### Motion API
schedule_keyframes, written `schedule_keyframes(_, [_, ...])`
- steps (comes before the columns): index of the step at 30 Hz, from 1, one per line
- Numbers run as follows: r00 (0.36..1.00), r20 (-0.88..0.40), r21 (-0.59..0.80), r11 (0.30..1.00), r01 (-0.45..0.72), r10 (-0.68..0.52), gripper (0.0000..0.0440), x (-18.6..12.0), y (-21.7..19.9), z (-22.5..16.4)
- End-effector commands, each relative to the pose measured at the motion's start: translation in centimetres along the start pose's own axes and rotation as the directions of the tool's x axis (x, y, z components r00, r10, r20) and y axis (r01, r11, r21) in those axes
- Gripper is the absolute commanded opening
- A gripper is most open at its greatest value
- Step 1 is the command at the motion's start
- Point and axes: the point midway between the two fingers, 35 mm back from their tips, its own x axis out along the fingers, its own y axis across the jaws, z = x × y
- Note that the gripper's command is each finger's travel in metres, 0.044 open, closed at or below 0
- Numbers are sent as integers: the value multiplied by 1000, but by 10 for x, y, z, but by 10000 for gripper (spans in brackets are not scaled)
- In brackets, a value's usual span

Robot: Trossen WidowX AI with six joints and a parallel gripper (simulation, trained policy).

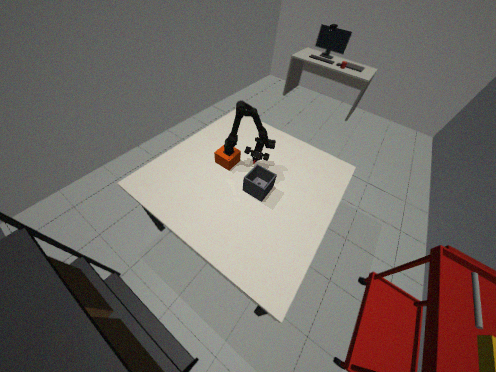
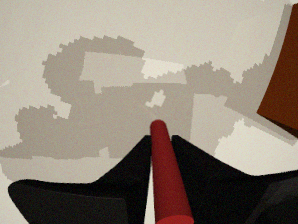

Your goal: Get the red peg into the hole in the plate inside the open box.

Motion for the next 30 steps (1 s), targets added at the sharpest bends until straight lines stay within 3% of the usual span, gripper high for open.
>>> schedule_keyframes(1, [1000,-18,5,1000,-25,25,0,-7,6,-3])
schedule_keyframes(17, [988,-75,66,989,-133,137,0,-46,27,-4])
schedule_keyframes(30, [957,-102,83,961,-264,271,0,-97,53,4])
